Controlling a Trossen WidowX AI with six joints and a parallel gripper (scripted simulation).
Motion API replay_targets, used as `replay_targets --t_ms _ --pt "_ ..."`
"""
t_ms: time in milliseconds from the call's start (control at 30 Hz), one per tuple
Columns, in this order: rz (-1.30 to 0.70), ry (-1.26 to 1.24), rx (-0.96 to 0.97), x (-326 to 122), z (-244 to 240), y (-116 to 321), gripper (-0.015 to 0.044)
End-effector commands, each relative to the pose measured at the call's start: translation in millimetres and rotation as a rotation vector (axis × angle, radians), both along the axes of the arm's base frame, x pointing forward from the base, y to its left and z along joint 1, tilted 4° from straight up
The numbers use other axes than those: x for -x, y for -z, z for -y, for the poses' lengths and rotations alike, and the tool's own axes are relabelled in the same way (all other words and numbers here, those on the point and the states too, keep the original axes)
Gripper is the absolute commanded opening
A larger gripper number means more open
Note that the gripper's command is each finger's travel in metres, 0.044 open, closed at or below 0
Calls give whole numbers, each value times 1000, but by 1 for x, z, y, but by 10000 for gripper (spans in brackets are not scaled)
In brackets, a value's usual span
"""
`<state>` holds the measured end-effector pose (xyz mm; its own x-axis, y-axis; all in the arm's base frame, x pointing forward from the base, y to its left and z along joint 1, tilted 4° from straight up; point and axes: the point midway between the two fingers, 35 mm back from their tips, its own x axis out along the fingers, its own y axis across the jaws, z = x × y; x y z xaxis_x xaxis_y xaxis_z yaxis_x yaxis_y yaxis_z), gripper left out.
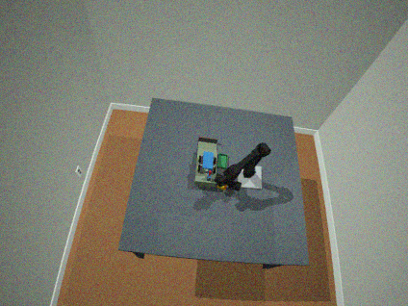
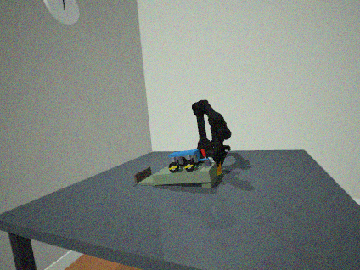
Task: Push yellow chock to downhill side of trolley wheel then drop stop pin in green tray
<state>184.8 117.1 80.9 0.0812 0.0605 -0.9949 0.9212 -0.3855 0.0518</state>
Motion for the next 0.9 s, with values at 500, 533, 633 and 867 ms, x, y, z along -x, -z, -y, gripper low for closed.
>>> replay_targets --t_ms 500,533,633,867 --pt "-2 0 1 0 0 13 45" --pt "-2 0 1 0 0 13 39" --pt "-2 0 1 0 0 13 19" --pt "-3 4 6 2 1 -6 0"
